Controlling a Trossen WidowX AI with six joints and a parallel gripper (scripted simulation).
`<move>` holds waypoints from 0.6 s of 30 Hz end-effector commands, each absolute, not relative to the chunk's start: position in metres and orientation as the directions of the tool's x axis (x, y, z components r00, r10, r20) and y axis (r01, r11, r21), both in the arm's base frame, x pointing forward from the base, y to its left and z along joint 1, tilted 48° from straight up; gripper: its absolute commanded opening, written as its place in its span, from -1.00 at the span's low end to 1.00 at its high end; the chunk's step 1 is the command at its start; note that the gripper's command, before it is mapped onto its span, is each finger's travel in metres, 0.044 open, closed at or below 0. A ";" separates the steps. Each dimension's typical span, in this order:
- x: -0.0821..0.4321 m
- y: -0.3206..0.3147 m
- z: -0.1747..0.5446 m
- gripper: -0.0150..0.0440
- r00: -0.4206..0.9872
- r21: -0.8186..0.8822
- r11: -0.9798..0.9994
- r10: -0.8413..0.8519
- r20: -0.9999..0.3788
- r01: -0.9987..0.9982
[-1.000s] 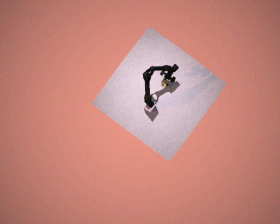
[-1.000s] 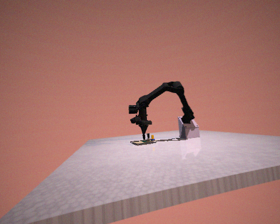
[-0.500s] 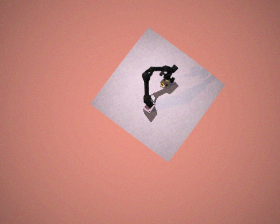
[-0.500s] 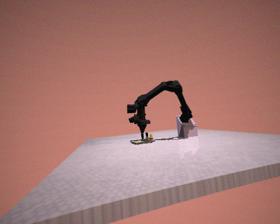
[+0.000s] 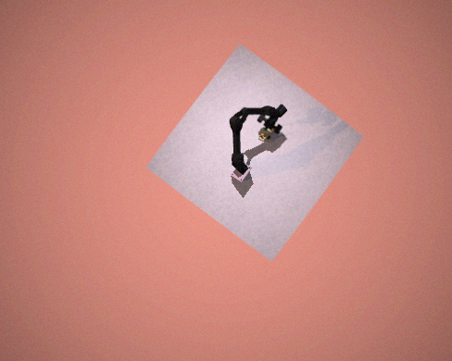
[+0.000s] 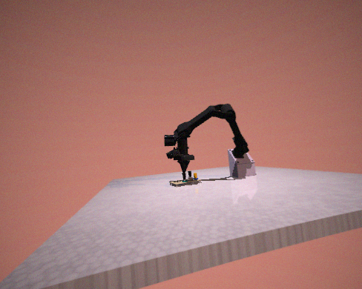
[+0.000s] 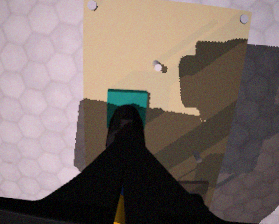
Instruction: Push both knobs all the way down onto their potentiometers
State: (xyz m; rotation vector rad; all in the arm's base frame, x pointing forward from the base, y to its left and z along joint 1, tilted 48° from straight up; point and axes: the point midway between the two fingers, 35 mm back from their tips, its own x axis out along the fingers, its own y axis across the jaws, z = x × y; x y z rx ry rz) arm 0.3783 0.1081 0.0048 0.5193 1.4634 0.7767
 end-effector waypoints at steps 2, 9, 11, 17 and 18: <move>0.377 0.125 -0.007 -0.49 -0.086 0.733 0.657 0.732 -0.676 -0.177; 0.377 0.126 -0.007 -0.49 -0.086 0.733 0.657 0.732 -0.676 -0.177; 0.377 0.126 -0.007 -0.49 -0.086 0.733 0.657 0.732 -0.676 -0.177; 0.378 0.121 -0.003 -0.49 -0.086 0.733 0.657 0.731 -0.677 -0.177; 0.378 0.119 -0.002 -0.49 -0.086 0.733 0.657 0.731 -0.677 -0.177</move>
